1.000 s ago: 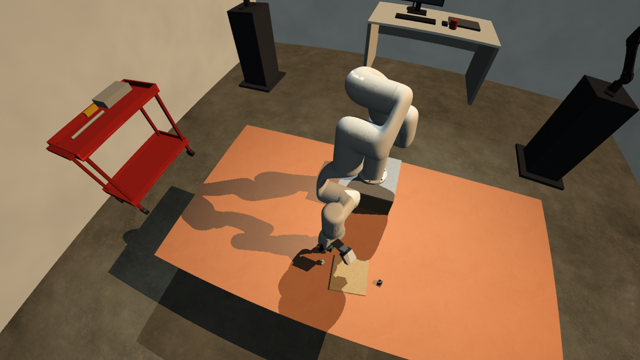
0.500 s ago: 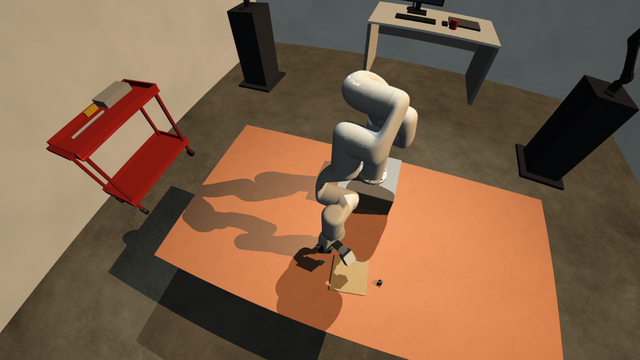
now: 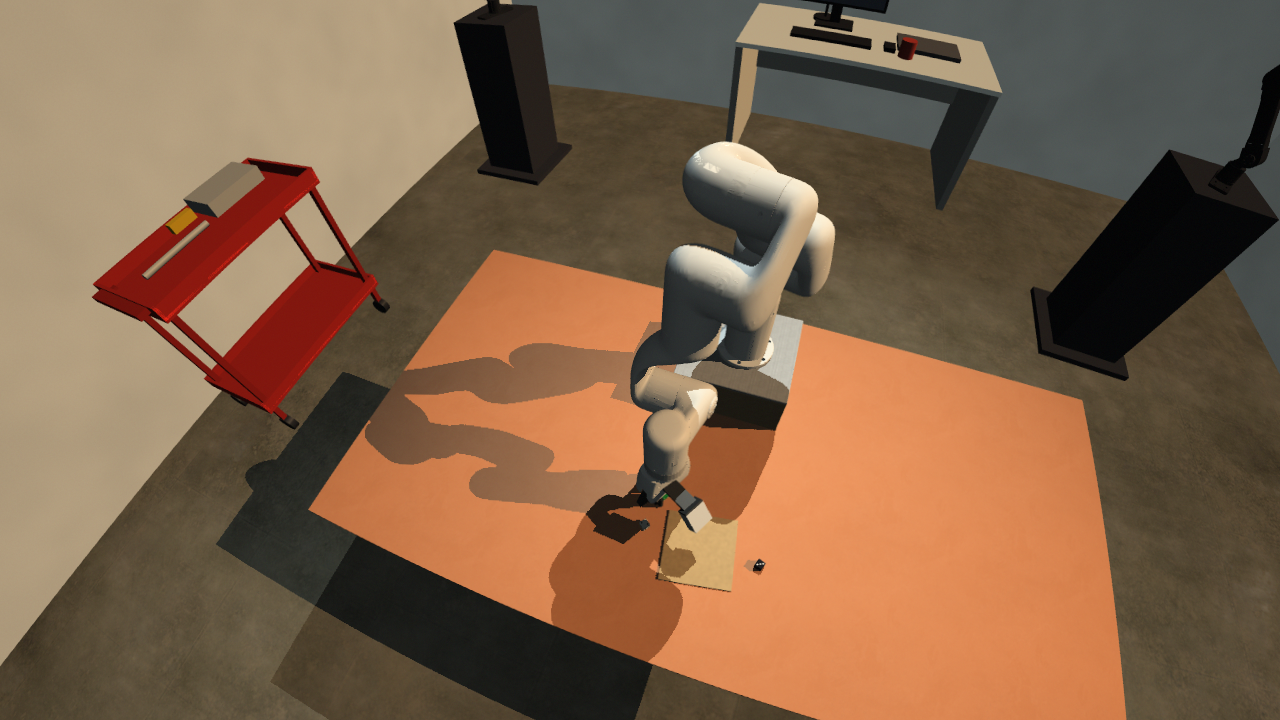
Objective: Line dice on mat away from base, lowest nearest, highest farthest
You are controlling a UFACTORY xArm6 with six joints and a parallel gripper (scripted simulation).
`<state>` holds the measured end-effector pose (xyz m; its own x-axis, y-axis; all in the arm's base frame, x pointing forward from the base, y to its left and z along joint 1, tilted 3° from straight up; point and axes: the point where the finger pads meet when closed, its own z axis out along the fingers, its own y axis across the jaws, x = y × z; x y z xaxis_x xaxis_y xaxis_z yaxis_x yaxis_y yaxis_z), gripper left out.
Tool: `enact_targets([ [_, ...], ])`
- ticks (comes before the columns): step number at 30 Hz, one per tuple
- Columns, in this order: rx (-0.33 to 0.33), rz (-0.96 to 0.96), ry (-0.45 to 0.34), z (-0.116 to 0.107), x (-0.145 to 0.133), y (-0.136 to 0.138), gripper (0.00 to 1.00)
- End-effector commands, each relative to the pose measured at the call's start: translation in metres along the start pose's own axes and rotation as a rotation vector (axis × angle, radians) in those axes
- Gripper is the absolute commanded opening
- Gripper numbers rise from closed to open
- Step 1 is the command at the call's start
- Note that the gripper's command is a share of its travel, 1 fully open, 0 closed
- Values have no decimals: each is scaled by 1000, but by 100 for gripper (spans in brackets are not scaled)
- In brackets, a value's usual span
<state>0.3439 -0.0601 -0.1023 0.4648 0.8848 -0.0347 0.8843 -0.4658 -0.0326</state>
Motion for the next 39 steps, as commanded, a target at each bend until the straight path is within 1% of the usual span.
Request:
enact_targets([
  [1,-3,0,1,-1,0,1,31],
  [21,-3,0,1,-1,0,1,31],
  [22,-3,0,1,-1,0,1,11],
  [39,-3,0,1,-1,0,1,11],
])
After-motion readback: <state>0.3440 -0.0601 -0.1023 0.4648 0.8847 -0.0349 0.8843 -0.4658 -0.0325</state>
